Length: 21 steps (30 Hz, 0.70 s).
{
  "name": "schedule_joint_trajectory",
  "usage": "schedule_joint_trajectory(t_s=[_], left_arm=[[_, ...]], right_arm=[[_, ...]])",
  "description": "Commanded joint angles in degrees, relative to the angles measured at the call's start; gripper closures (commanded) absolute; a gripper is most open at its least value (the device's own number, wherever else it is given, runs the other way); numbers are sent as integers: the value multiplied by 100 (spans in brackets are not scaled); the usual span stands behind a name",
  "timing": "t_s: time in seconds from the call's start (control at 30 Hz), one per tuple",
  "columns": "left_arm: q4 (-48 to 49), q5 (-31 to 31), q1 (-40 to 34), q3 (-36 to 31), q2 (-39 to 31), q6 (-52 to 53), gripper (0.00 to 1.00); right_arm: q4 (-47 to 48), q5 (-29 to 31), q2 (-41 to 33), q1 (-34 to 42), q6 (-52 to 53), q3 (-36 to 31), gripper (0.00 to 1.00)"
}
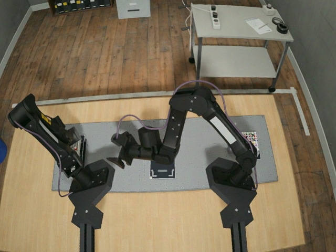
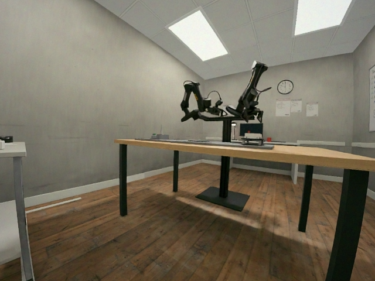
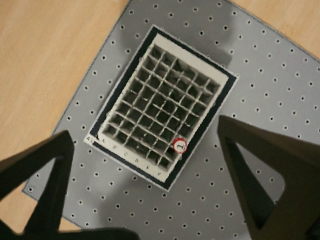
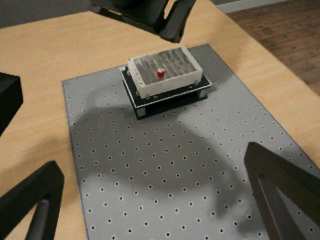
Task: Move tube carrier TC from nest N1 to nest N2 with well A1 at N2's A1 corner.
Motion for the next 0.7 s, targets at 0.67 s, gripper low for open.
schedule_joint_trajectory(t_s=[0.67], left_arm=[[253,-18,-54,-11,-29,-34,0]], right_arm=[[172,-94,-90,73,-25,140,0]])
